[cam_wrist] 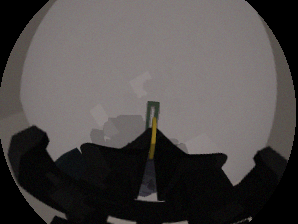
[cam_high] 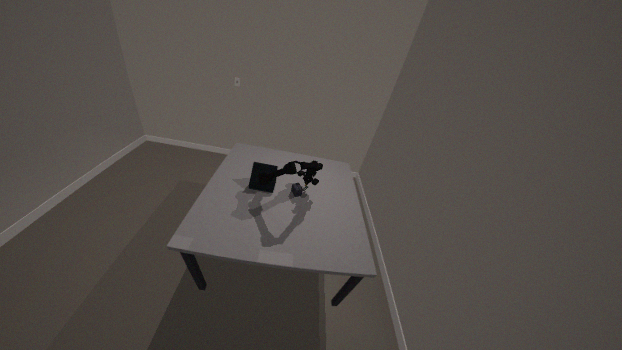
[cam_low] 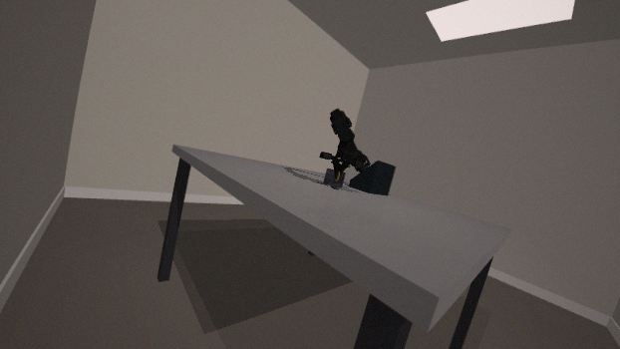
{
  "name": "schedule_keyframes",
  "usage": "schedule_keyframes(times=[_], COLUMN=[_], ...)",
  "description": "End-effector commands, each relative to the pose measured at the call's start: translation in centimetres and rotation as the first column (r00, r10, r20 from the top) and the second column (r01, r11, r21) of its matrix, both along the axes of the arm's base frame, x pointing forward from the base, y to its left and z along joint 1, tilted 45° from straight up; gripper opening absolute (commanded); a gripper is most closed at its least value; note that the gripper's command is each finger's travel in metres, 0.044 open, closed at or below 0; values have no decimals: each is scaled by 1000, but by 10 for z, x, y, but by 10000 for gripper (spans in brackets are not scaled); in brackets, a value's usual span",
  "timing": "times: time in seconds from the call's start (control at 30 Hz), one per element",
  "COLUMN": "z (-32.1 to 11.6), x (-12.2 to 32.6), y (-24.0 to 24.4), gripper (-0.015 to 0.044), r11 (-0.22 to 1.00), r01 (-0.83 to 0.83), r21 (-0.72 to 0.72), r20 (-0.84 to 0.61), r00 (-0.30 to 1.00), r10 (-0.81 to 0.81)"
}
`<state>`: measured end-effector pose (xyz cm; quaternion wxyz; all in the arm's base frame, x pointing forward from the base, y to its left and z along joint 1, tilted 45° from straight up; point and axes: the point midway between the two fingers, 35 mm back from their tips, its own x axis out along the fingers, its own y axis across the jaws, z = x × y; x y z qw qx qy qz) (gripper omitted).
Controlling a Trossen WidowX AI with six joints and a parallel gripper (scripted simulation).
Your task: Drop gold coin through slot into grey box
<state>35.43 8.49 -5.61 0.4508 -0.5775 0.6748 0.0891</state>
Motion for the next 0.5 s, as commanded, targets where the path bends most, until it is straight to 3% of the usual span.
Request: schedule_keyframes(times=[0.0, 0.47], z=[6, 32], x=[0, -4], y=[7, 31], gripper=[0, 0], r11=[1000, 1000], r01=[5, 5], r21=[7, 7], r20=[2, 2], r00=[1000, 1000], r10=[-5, -5])
